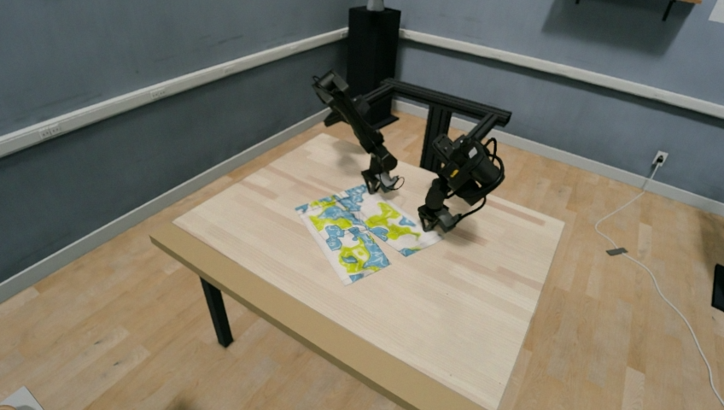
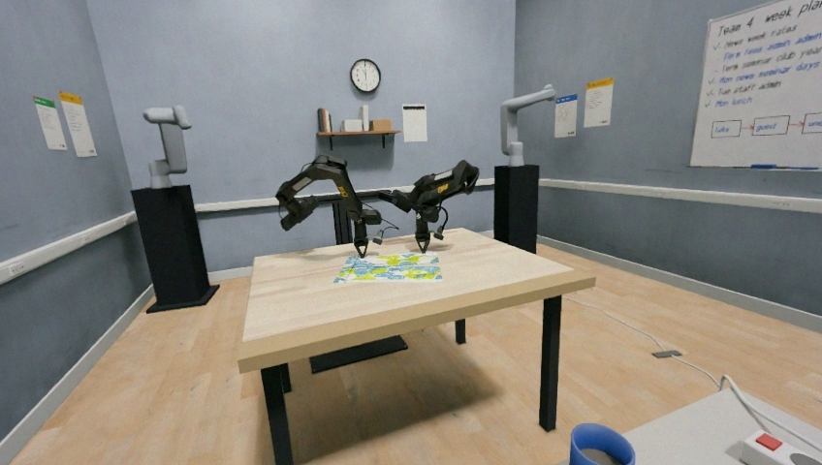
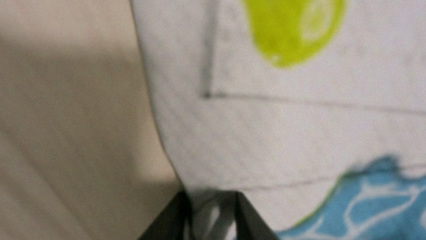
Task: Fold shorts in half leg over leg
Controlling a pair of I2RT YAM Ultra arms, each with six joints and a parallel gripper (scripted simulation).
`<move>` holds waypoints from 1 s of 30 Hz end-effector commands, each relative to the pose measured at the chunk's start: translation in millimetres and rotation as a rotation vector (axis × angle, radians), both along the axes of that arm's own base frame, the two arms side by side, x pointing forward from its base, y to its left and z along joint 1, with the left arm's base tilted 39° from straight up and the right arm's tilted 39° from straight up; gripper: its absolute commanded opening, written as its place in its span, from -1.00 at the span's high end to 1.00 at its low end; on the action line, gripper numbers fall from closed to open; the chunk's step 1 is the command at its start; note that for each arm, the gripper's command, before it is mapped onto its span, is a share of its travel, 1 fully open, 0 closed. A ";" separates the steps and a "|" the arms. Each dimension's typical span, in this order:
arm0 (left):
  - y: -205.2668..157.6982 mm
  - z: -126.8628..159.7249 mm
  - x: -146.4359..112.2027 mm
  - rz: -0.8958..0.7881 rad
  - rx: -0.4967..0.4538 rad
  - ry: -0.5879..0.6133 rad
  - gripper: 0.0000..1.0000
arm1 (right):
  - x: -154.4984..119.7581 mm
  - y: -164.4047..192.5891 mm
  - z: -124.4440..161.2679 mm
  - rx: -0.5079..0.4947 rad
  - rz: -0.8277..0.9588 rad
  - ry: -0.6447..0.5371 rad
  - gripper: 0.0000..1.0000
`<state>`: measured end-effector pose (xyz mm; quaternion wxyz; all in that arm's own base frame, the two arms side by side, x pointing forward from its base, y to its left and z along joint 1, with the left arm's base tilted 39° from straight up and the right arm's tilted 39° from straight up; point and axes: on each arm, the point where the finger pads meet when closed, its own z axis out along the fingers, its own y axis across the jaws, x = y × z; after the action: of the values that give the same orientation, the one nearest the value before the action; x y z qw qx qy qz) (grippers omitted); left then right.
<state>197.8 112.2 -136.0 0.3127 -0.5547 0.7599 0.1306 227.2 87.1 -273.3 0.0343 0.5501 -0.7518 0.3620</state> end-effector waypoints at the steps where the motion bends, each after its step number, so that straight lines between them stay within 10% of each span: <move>1: -5.5 -2.9 27.0 -0.024 -0.022 -0.067 0.29 | 14.9 -18.1 1.5 -0.055 0.014 -0.083 0.50; 30: -0.8 -1.1 36.1 -0.043 -0.026 -0.139 0.50 | 16.8 -24.3 1.3 -0.066 0.011 -0.078 0.71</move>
<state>203.2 110.5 -135.1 0.3294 -0.5464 0.7619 0.1121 232.4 86.3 -271.2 0.0261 0.5557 -0.7428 0.3725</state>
